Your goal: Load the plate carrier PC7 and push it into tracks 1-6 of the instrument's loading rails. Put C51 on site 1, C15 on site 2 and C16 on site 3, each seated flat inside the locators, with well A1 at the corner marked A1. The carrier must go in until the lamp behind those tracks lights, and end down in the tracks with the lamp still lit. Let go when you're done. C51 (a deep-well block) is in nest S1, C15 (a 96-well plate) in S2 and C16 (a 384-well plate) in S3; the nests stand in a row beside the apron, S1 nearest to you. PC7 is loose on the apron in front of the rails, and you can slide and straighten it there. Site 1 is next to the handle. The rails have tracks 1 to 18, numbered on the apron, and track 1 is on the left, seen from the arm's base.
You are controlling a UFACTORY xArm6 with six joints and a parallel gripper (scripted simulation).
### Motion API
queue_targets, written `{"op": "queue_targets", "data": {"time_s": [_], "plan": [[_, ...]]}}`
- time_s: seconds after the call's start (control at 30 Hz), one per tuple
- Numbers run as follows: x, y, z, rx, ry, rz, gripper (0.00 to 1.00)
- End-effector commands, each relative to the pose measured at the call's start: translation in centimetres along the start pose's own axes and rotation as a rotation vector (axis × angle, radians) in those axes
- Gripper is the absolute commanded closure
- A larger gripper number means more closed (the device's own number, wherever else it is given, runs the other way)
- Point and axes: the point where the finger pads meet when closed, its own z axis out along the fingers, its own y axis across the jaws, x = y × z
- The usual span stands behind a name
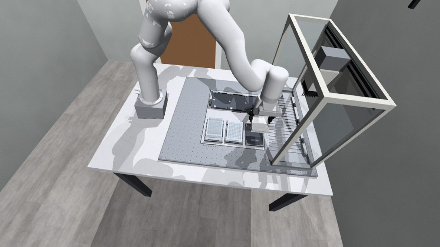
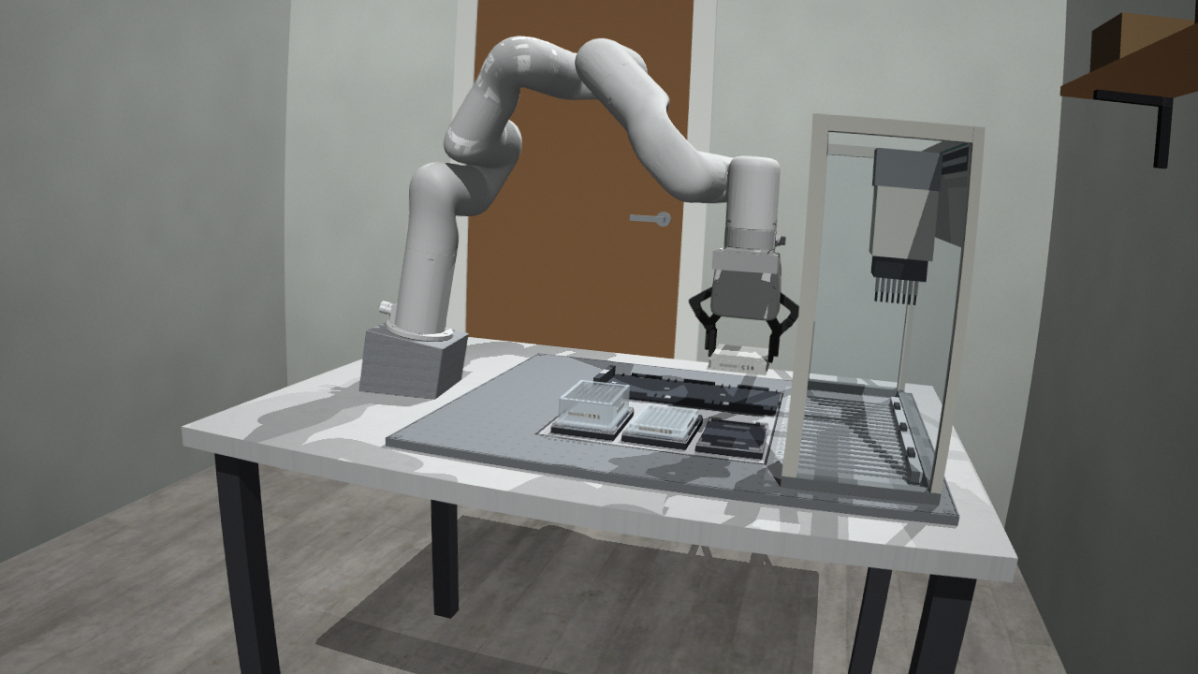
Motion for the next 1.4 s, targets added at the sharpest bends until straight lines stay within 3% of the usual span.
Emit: {"op": "queue_targets", "data": {"time_s": [0.0, 0.17, 0.67, 0.73, 1.23, 1.37], "plan": [[-1.4, -0.2, -0.3, 0.005, 0.001, 0.012, 1.00], [-2.9, -0.2, -0.3, 0.006, 0.001, 0.012, 1.00], [-10.4, -0.3, -0.2, 0.006, 0.000, 0.012, 1.00], [-10.4, -0.3, -0.2, 0.006, 0.000, 0.012, 1.00], [-18.0, -0.5, -0.2, 0.006, 0.000, 0.012, 1.00], [-19.0, -0.5, -0.2, 0.006, 0.000, 0.012, 1.00]]}}
